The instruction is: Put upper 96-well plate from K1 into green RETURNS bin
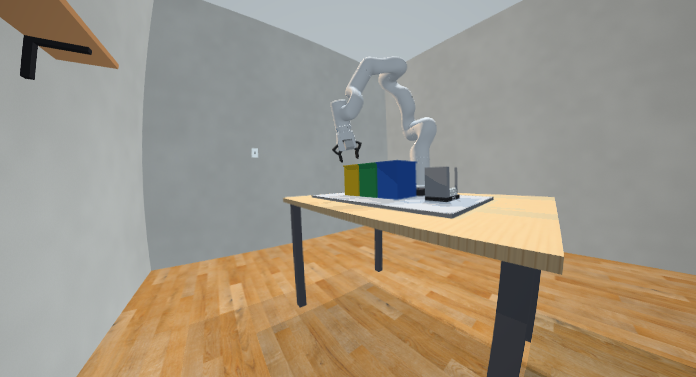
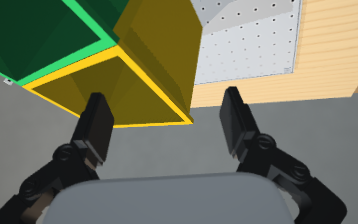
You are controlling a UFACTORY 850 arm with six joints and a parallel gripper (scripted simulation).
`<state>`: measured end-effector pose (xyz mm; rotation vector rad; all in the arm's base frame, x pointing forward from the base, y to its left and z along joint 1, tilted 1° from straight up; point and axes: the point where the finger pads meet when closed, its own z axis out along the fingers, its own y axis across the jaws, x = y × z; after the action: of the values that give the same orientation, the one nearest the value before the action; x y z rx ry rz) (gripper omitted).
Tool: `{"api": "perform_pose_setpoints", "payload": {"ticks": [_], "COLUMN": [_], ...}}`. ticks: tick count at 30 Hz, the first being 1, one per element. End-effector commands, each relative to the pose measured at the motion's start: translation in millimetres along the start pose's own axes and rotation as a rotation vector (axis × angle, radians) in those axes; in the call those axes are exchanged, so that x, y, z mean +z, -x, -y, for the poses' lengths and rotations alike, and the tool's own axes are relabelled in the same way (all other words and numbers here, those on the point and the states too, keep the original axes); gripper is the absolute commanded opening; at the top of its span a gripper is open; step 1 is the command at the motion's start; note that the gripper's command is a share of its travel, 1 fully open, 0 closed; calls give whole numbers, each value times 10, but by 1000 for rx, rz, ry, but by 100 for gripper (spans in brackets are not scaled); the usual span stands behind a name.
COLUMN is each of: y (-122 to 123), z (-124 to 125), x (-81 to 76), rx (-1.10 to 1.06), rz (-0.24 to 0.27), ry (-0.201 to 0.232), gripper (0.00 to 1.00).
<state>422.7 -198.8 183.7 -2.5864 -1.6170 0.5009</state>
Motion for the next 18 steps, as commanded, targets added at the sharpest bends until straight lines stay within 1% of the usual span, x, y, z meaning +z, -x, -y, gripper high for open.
{"api": "perform_pose_setpoints", "payload": {"ticks": [1,3,5,8,10,12,15,18], "y": [-187,-228,-320,-451,-451,-541,-669,-669], "z": [38,48,76,117,117,150,196,196], "x": [-70,-83,-111,-151,-151,-178,-214,-214], "rx": [38,38,88,88,88,138,138,138], "rz": [0,0,-5,-6,-6,-13,-13,-13], "ry": [18,18,37,37,37,55,55,55], "gripper": [100,100,100,100,100,100,100,100]}}
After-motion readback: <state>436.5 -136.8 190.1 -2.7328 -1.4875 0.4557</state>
